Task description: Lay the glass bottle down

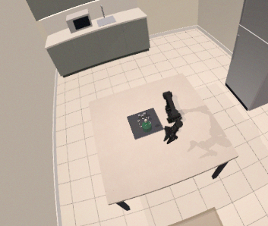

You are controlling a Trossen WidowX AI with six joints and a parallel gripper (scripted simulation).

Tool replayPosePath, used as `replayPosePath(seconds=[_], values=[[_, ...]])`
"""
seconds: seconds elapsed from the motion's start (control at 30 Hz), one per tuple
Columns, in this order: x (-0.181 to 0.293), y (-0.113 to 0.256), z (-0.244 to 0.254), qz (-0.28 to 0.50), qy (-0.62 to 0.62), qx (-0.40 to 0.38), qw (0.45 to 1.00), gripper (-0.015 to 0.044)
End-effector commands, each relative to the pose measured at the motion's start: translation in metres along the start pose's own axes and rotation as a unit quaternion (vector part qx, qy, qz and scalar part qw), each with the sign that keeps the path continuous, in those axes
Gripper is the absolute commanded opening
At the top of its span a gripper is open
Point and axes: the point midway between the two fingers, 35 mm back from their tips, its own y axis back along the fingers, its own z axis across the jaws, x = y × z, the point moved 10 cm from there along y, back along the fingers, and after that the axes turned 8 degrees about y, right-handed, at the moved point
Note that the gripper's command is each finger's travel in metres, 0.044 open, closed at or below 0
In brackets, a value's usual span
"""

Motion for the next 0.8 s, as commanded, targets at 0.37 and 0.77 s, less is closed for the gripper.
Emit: replayPosePath(seconds=[0.37, 0.77], values=[[-0.107, -0.011, -0.110, 0.158, 0.505, 0.106, 0.842, 0.0440], [-0.154, 0.002, -0.191, 0.301, 0.730, 0.067, 0.610, 0.0440]])
